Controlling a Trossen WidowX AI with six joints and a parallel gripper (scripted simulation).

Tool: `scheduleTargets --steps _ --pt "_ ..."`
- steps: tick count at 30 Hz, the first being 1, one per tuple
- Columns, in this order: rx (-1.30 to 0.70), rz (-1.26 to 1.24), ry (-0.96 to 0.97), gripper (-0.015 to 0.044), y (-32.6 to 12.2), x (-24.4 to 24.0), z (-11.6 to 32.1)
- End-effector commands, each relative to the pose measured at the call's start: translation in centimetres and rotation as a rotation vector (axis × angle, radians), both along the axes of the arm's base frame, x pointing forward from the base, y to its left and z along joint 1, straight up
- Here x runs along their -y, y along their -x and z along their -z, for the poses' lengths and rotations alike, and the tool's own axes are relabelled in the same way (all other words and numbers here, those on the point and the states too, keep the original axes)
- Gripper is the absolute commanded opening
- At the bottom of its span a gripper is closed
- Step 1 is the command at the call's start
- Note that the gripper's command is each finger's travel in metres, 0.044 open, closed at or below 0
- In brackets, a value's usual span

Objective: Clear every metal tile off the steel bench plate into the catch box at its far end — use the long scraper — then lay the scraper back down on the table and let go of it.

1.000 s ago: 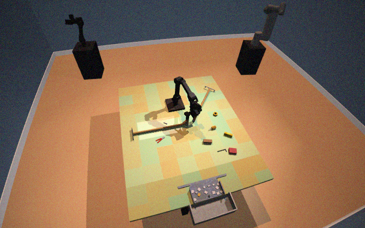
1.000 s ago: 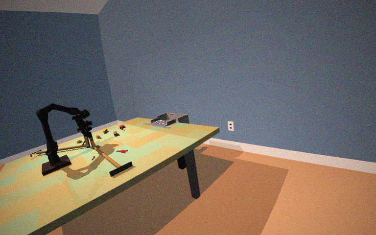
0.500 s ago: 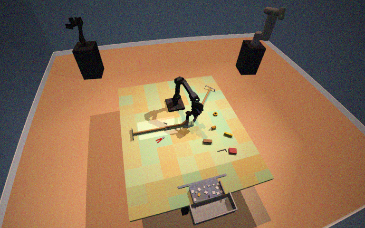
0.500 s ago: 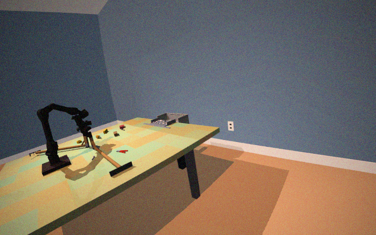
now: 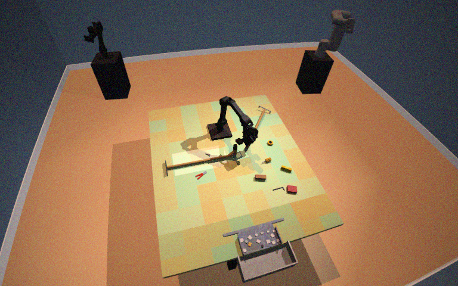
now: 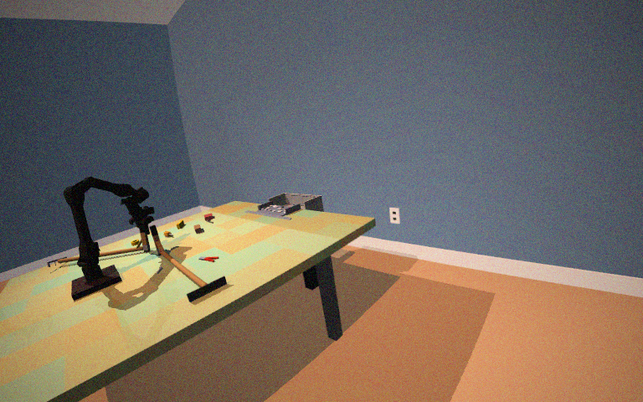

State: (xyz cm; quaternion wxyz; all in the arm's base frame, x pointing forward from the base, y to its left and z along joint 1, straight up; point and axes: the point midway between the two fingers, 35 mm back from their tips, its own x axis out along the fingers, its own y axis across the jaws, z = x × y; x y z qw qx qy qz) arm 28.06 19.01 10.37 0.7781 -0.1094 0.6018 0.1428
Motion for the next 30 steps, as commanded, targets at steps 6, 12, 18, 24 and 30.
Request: scheduleTargets --steps 6,12,18,24,30 --pt "-0.033 -0.024 0.007 0.0 1.4 -1.9 0.7" --pt "-0.033 -0.024 0.006 0.0 1.9 -2.7 0.7" --pt "-0.033 -0.024 0.006 0.0 2.4 -3.6 0.7" --pt "-0.033 -0.024 0.005 0.0 2.9 -4.4 0.7" --pt "-0.033 -0.024 0.004 0.0 3.5 -5.2 0.7"
